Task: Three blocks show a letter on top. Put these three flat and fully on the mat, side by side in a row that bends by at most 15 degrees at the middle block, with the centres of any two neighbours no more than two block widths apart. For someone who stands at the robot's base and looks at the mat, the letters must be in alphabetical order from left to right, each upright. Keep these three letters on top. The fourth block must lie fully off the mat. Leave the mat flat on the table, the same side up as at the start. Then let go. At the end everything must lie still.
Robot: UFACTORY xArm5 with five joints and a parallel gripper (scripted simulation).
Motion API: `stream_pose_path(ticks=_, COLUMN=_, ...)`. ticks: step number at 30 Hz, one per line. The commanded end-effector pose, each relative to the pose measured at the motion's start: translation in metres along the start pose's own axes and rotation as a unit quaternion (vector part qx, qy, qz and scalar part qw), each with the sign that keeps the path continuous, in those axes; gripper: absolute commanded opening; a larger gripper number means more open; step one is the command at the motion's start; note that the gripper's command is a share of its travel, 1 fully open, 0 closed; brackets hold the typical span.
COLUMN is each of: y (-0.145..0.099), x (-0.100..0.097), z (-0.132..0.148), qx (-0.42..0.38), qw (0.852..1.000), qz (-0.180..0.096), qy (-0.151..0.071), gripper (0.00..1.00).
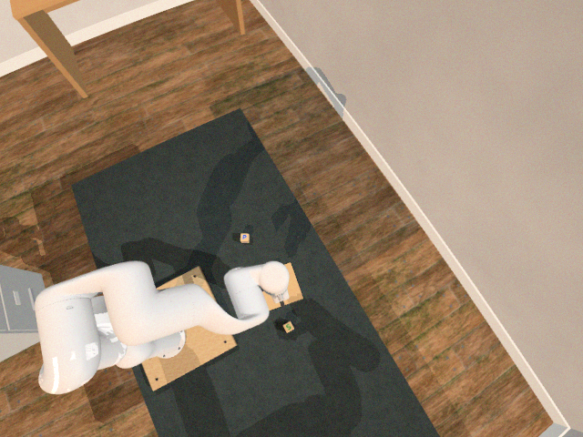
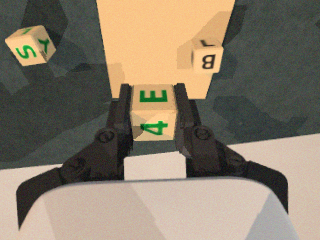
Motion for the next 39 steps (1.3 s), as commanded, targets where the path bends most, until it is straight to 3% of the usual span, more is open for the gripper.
stream_pose_path(ticks=1, y=-0.001, x=-0.002, z=0.000, qx=0.000, qw=1.000, qz=-0.001, qy=0.000, gripper=0.27)
stream_pose_path(ticks=8, y=-0.001, x=-0.002, z=-0.009, qx=-0.005, qw=1.000, qz=-0.001, qy=0.000, gripper=0.27)
stream_pose_path(ticks=11, y=-0.002, x=-0.001, z=-0.065, qx=-0.039, qw=0.999, qz=-0.001, qy=0.001, gripper=0.27)
stream_pose_path(ticks=16, y=0.003, x=0.000, z=-0.113, qx=-0.067, qw=0.998, qz=-0.001, qy=0.002, gripper=0.27)
stream_pose_path(ticks=32, y=0.004, x=0.000, z=-0.115, qx=-0.069, qw=0.998, qz=-0.001, qy=0.002, gripper=0.27)
stream_pose_path(ticks=39, y=0.004, x=0.010, z=-0.115, qx=-0.069, qw=0.998, qz=-0.001, qy=0.002, gripper=0.27)
Point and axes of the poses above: the point where the finger pads meet when closed, its own x axis out along the fingers, its own z axis across the jaws, y = z × x, the point moved 5 cm from there along -x, back along the fingers, and after that the axes turned 13 degrees about -x, right-handed, at the moved point
